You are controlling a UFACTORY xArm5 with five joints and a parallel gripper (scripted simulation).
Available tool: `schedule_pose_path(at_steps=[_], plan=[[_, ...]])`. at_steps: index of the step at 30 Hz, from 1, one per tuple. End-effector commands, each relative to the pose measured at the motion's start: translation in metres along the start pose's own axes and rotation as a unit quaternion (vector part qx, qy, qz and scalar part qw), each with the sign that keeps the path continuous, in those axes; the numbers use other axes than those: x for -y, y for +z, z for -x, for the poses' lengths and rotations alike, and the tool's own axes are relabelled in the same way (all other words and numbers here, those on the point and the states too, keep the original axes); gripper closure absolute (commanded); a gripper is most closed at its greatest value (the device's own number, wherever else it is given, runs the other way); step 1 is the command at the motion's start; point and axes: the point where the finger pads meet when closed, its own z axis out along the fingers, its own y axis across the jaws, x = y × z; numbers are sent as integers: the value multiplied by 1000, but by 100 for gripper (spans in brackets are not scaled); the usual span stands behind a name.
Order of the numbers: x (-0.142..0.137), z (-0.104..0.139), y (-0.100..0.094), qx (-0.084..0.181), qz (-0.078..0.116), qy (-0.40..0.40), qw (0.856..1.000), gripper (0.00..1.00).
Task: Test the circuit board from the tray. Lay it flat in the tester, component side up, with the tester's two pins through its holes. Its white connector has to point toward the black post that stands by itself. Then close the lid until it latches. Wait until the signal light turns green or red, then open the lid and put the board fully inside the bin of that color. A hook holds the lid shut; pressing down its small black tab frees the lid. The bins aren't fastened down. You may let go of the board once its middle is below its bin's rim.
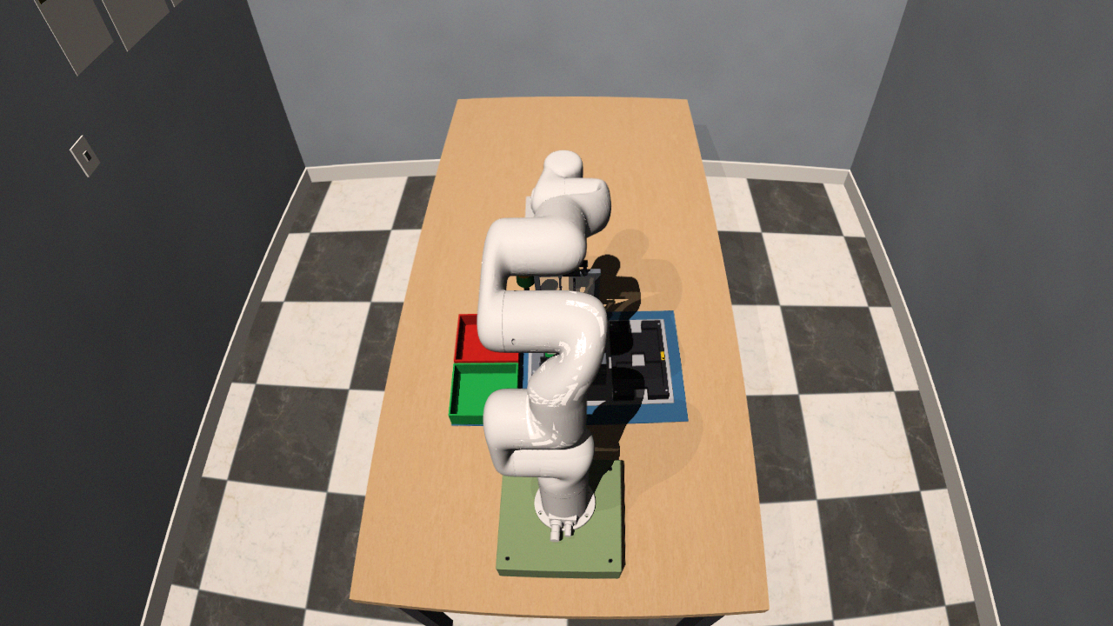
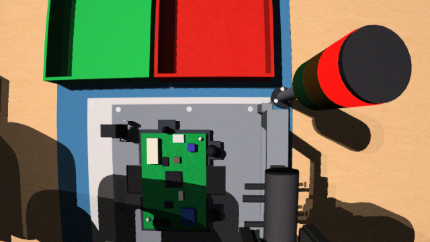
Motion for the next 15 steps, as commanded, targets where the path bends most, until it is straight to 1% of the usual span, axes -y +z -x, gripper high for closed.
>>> schedule_pose_path(at_steps=[1, 15], plan=[[-1, 0, -2, 0, 2, 0, 1000, 72], [-1, 0, 0, 0, 2, 0, 1000, 72]])
